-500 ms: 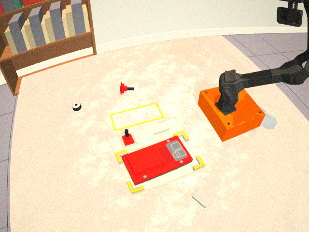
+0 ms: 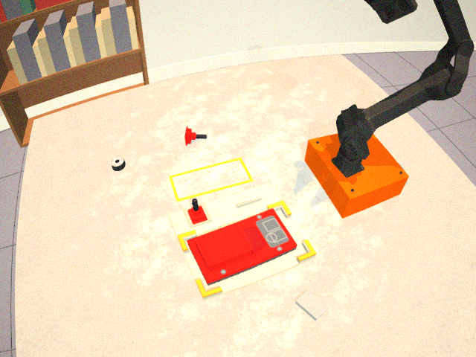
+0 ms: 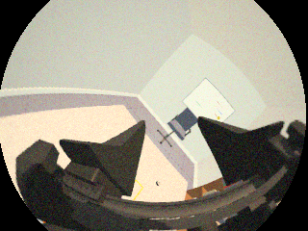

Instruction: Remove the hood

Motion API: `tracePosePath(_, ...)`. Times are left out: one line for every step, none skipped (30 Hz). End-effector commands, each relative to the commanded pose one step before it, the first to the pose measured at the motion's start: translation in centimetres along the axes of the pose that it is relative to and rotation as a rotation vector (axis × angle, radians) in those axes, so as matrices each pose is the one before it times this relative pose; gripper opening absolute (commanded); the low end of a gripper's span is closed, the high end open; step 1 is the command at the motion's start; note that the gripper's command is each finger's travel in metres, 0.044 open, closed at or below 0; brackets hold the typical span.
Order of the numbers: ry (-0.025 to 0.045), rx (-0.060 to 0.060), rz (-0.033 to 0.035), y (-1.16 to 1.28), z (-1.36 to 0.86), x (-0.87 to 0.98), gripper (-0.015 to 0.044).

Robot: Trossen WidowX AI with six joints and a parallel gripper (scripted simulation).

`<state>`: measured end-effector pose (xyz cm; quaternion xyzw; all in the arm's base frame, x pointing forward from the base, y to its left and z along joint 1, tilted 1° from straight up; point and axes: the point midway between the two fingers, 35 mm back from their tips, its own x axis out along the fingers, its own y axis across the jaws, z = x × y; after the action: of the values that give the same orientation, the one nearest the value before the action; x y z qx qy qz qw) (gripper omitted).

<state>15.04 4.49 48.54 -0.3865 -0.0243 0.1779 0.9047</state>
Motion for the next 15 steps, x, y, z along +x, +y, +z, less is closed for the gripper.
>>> tracePosePath(0.04731, 0.1421, 0.04007, -0.669, -2.459, 1.995, 0.0420)
tracePosePath(0.01116, 0.0286, 0.00833, -0.173, -0.477, 0.455, 0.0440)
tracePosePath(0.00940, 0.0224, 0.00663, -0.146, -0.377, 0.374, 0.0440)
tracePosePath(0.01246, 0.0252, 0.00765, -0.214, -0.457, 0.462, 0.0440)
tracePosePath(0.01611, 0.0313, 0.00958, -0.263, -0.565, 0.592, 0.0440)
tracePosePath(0.00224, -0.0061, 0.00506, -0.117, -0.162, 0.362, 0.0440)
tracePosePath(0.00354, -0.0098, 0.00805, -0.165, -0.252, 0.587, 0.0440)
tracePosePath(0.00941, 0.0019, 0.01106, -0.203, -0.426, 0.778, 0.0440)
tracePosePath(0.02252, 0.0381, 0.01369, -0.248, -0.728, 0.862, 0.0440)
tracePosePath(0.02406, 0.0395, 0.01352, -0.243, -0.723, 0.877, 0.0440)
tracePosePath(0.02520, 0.0400, 0.01312, -0.237, -0.709, 0.883, 0.0440)
tracePosePath(0.02606, 0.0393, 0.01273, -0.231, -0.689, 0.899, 0.0440)
tracePosePath(0.02690, 0.0384, 0.01229, -0.224, -0.670, 0.914, 0.0440)
tracePosePath(0.02772, 0.0376, 0.01179, -0.217, -0.651, 0.929, 0.0440)
tracePosePath(0.02851, 0.0367, 0.01123, -0.209, -0.632, 0.943, 0.0440)
